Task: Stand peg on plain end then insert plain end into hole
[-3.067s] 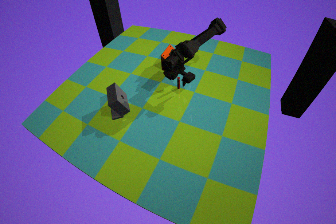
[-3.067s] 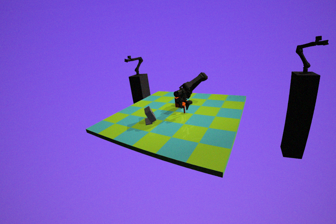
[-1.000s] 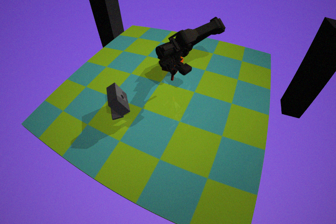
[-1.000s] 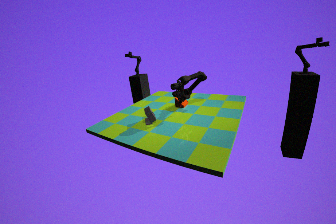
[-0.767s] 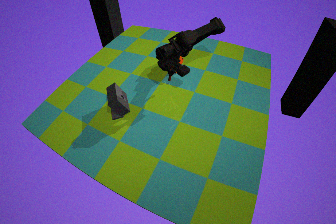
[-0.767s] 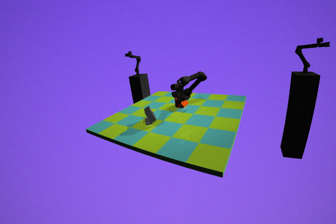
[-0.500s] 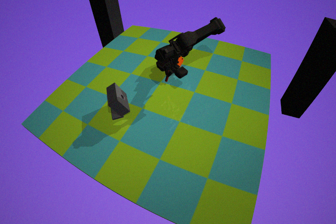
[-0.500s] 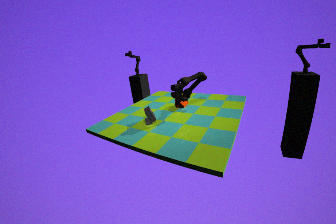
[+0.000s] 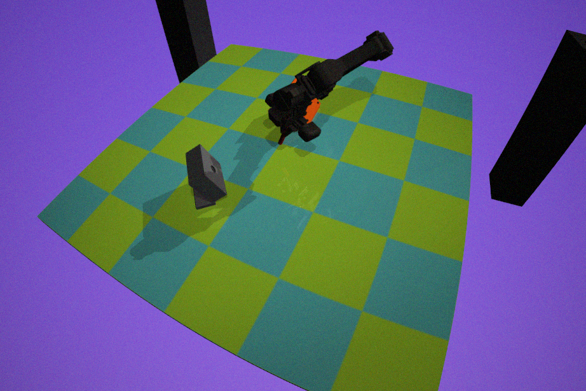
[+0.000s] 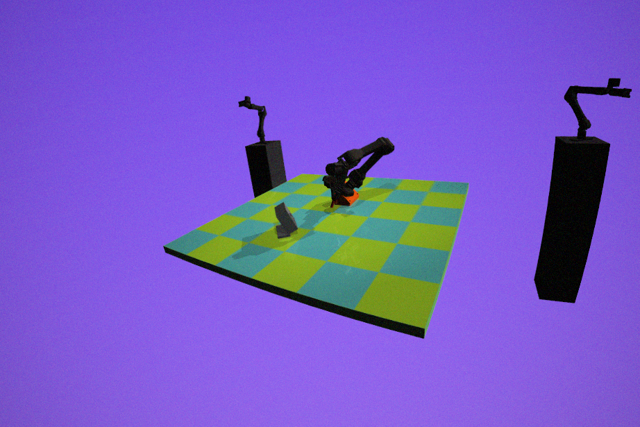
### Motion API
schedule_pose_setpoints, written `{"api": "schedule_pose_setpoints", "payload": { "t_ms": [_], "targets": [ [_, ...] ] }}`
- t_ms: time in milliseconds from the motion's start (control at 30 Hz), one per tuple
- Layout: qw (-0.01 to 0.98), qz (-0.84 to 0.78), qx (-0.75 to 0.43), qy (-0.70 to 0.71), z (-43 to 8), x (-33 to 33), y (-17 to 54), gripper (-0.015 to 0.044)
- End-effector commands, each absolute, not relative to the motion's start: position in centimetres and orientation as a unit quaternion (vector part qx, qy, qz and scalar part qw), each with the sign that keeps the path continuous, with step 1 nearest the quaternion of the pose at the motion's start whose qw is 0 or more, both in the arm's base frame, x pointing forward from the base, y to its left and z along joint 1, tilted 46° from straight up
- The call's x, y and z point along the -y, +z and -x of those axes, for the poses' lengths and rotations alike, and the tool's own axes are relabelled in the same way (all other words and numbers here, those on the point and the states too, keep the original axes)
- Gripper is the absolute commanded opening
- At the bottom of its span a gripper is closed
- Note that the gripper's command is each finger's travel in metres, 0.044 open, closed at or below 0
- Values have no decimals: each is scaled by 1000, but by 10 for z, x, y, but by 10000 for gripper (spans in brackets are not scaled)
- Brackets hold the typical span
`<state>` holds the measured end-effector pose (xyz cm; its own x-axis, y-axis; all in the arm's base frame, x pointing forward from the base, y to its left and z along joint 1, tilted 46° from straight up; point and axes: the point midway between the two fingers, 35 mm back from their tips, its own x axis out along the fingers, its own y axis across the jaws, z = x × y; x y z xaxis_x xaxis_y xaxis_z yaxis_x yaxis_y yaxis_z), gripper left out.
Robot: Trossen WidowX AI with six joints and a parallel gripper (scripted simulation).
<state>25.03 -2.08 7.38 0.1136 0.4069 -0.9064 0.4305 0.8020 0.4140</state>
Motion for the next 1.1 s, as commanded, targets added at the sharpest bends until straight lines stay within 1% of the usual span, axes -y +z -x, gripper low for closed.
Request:
{"api": "schedule_pose_setpoints", "payload": {
  "t_ms": [0, 1067],
  "targets": [
    [683, -309, -662, -22, -253, 23, 70, 0],
    [746, -281, -591, -129, -286, 42, 48, 0]
  ]
}}
